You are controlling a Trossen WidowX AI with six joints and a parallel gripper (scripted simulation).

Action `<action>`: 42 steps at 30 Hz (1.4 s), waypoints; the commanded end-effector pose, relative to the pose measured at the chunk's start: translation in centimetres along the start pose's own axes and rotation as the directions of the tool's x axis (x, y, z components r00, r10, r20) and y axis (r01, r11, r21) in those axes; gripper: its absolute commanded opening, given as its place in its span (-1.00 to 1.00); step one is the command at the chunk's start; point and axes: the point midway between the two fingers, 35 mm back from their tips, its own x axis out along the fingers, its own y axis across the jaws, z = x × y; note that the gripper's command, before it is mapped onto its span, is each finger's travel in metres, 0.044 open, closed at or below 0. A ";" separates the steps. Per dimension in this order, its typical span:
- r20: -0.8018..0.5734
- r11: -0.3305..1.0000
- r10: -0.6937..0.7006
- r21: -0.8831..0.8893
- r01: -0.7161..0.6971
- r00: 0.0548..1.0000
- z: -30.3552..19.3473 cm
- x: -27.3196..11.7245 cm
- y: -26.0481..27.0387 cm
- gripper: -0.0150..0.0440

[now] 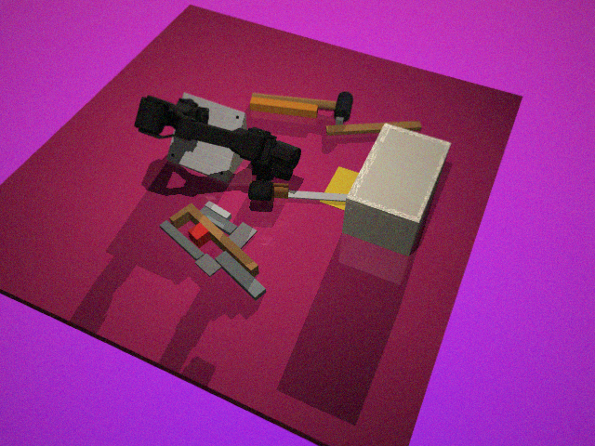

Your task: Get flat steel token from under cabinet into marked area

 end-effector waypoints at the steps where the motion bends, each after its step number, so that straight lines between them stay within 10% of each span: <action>1: -0.004 1.000 0.001 -0.002 -0.001 1.000 -0.8 0.1 0.0 -0.49; 42: -0.004 1.000 0.001 0.007 -0.001 1.000 -3.5 -0.3 -0.1 -0.49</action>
